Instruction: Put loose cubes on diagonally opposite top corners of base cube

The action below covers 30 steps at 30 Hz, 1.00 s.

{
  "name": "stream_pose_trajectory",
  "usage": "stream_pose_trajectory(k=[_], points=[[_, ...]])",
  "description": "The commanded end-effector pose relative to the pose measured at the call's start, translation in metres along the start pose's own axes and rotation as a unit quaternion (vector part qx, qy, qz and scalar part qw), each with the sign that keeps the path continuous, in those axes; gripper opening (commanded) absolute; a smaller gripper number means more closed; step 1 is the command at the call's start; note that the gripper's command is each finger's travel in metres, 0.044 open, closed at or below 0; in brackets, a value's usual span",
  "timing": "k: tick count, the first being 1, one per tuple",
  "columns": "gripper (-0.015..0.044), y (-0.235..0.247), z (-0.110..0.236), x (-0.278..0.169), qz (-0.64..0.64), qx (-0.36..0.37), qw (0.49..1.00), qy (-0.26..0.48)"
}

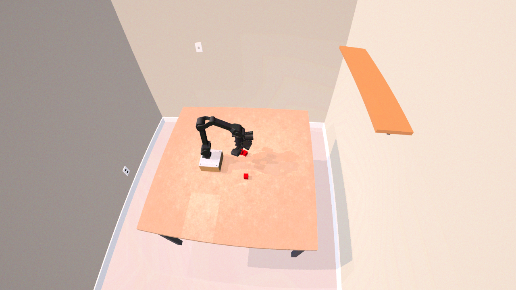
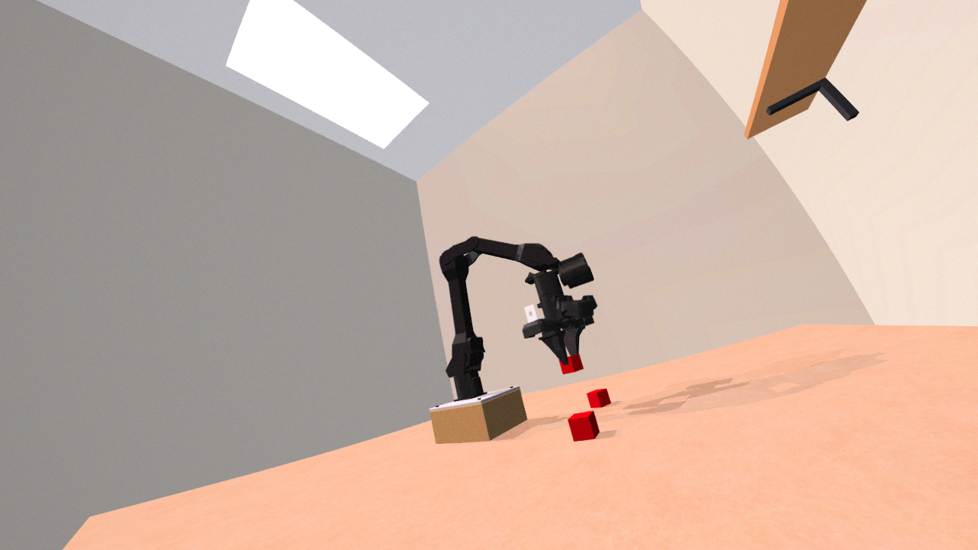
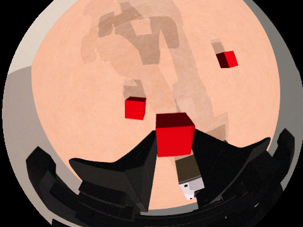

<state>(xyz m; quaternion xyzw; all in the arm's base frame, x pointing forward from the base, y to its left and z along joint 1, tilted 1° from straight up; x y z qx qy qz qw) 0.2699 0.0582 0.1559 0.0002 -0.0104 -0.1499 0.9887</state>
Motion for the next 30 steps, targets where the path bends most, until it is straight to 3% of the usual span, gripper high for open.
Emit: stream_pose_trajectory(k=[1, 15, 30], points=[[0.0105, 0.01, -0.003, 0.001, -0.061, 0.0, 0.998, -0.002], [0.0105, 0.039, -0.013, -0.004, -0.256, 0.002, 0.967, -0.002], [0.0105, 0.07, -0.025, -0.013, -0.452, 0.003, 0.892, 0.0]])
Point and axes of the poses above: the point midway between the two fingers, 35 mm back from their tips, its own z axis back along the fingers, its own y axis across the jaws, x = y × z, the point moved 9 cm from there along z, back along the fingers, and after that the axes turned 4 degrees about -z, right-handed, at the moved point
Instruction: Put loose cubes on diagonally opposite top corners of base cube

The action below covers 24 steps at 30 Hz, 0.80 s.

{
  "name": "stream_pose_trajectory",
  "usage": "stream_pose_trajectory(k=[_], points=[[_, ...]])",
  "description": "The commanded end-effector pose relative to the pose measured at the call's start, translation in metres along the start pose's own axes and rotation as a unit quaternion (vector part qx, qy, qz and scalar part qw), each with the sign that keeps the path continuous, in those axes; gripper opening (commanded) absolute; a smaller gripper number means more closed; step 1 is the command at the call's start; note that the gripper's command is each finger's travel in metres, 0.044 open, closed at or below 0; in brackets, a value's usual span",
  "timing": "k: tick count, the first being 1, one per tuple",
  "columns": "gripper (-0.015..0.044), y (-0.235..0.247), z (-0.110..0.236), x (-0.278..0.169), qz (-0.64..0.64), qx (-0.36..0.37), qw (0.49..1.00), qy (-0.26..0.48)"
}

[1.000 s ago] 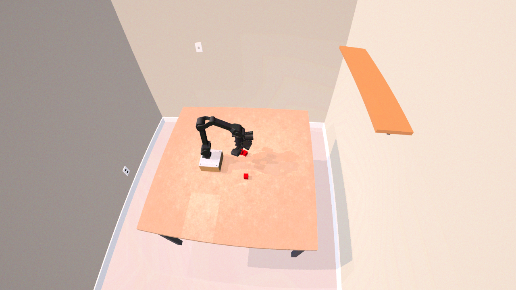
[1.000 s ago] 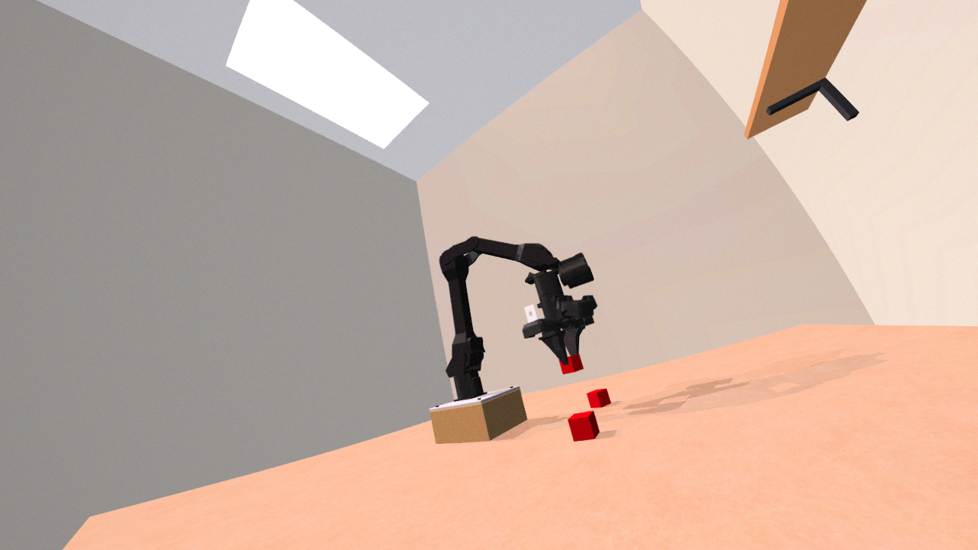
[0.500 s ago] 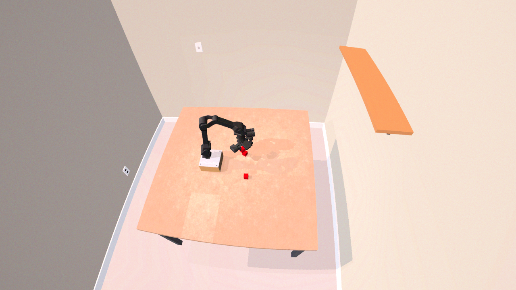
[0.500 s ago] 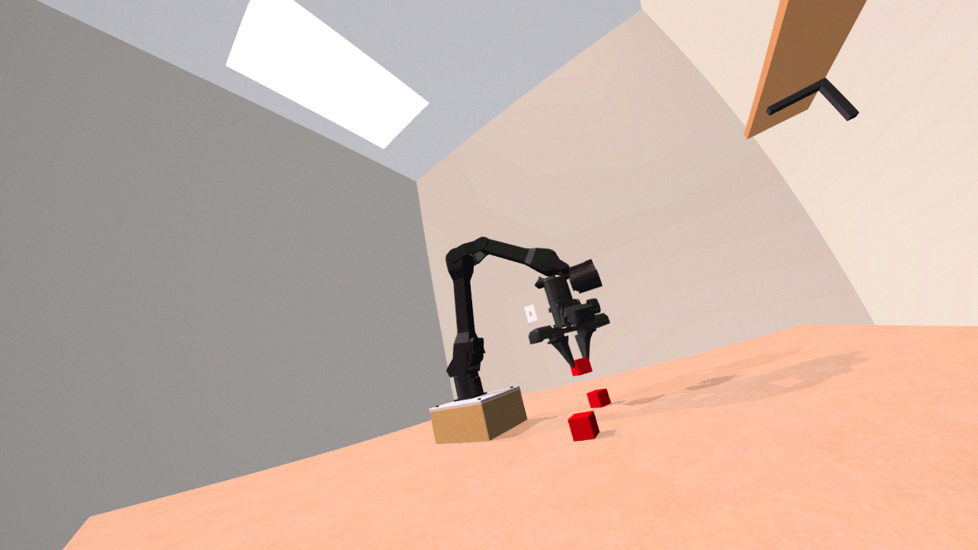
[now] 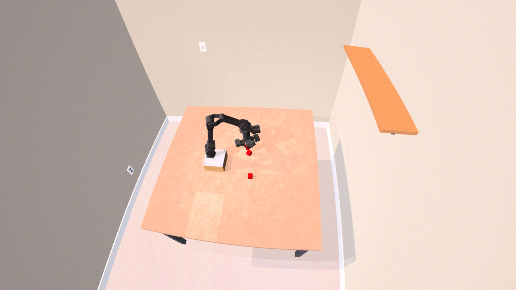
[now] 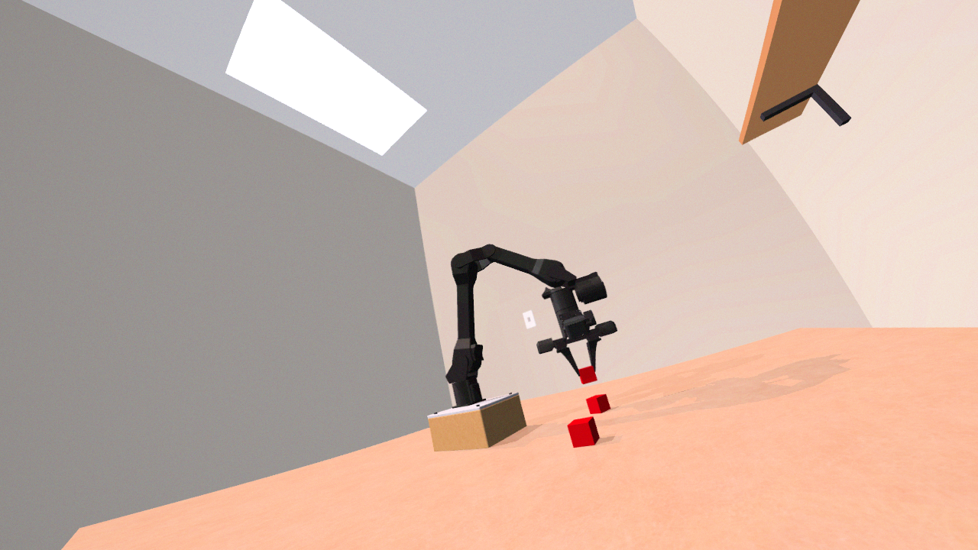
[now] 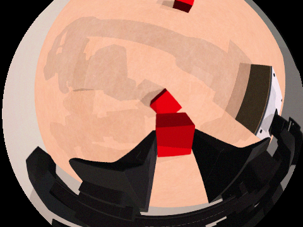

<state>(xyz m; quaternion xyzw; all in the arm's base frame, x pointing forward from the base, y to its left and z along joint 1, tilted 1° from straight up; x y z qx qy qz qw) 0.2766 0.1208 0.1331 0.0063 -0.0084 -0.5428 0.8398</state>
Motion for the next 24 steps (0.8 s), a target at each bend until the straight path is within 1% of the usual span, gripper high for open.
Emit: stream_pose_trajectory(k=[1, 18, 24], points=[[0.0105, 0.005, -0.003, -0.007, -0.053, 0.002, 0.999, -0.001], [0.0105, 0.005, -0.004, -0.008, -0.055, 0.002, 0.998, -0.001], [0.0105, 0.005, -0.017, -0.006, -0.056, 0.002, 0.998, -0.001]])
Point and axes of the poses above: the point midway between the two fingers, 35 mm back from their tips, its own z axis back along the fingers, its own y axis across the jaws, x = y × z, the point moved 9 cm from there along z, back along the fingers, and after that the axes turned 4 degrees about -z, right-handed, at the moved point
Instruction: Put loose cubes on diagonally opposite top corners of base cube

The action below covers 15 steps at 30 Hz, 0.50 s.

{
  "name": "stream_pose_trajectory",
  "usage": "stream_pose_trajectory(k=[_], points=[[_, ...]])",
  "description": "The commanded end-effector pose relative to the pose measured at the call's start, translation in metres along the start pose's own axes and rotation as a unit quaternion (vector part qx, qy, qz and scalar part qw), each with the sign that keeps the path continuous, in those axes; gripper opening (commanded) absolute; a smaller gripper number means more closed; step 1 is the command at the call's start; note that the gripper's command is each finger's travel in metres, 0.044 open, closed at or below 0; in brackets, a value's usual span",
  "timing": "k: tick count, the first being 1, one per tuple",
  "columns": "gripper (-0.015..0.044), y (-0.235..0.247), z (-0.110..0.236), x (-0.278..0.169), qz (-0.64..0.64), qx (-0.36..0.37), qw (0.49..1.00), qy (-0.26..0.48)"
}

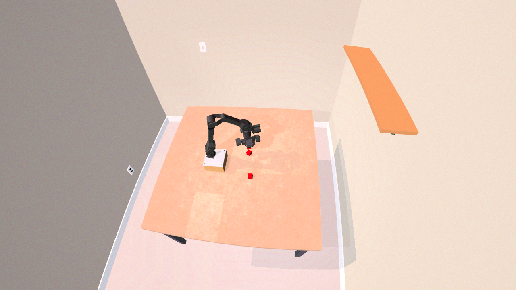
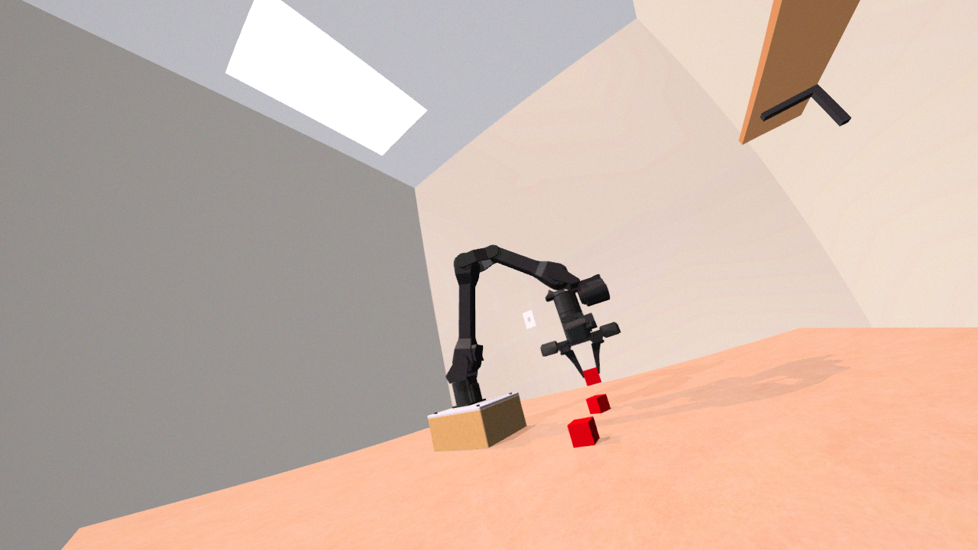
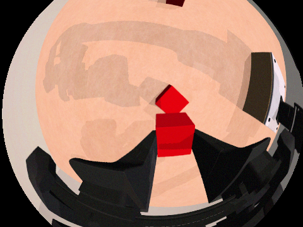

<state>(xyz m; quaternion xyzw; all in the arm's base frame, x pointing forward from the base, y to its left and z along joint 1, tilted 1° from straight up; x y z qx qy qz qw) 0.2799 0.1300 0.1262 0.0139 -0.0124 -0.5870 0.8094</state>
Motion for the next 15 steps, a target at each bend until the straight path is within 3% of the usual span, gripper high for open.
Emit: stream_pose_trajectory(k=[1, 15], points=[[0.0105, -0.002, -0.012, 0.001, -0.003, -0.007, 1.0, -0.001], [0.0105, -0.003, -0.023, 0.002, -0.004, -0.007, 1.0, -0.001]])
Point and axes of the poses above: the point midway between the two fingers, 35 mm back from their tips, its own z axis back along the fingers, its own y axis across the jaws, x = y × z, the point moved 9 cm from there along z, back along the fingers, and after that the axes turned 4 degrees about -z, right-handed, at the moved point
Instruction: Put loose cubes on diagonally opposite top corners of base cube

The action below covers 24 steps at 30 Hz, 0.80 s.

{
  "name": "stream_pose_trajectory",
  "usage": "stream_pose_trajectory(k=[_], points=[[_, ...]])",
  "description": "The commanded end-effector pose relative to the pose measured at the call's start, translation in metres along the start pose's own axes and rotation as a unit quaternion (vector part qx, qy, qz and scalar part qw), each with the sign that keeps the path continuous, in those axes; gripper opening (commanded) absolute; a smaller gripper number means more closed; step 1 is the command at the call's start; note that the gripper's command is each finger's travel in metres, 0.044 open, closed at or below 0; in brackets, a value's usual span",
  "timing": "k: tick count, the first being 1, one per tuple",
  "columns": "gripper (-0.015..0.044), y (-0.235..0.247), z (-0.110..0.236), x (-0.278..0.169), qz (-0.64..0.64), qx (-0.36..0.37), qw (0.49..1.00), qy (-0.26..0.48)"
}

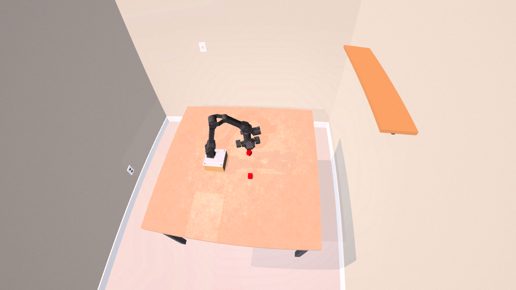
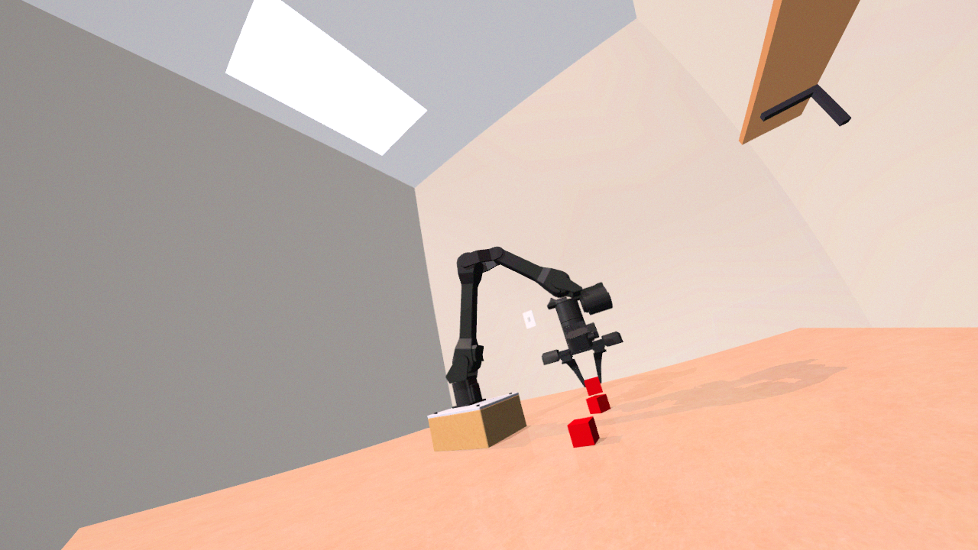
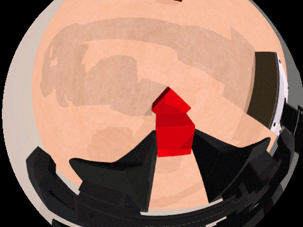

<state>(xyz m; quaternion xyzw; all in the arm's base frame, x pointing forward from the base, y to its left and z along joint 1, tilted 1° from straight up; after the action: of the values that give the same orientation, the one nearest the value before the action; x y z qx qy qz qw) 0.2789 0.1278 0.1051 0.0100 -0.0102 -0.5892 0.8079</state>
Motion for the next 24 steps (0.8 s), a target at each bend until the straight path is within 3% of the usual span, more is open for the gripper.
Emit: stream_pose_trajectory(k=[1, 22, 24], points=[[0.0105, -0.001, -0.0022, 0.0002, -0.001, -0.002, 1.0, -0.001], [0.0105, -0.001, -0.0036, 0.0002, 0.001, -0.002, 1.0, -0.001], [0.0157, -0.001, -0.0036, 0.0002, 0.001, -0.002, 1.0, -0.001]])
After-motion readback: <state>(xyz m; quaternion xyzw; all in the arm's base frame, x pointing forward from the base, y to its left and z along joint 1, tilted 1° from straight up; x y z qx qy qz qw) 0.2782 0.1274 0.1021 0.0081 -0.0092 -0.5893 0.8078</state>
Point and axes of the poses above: the point midway between the two fingers, 35 mm back from their tips, its own z axis back along the fingers, its own y axis across the jaws, x = y × z, the point moved 9 cm from there along z, back along the fingers, and after that the axes turned 4 degrees about -z, right-handed, at the moved point
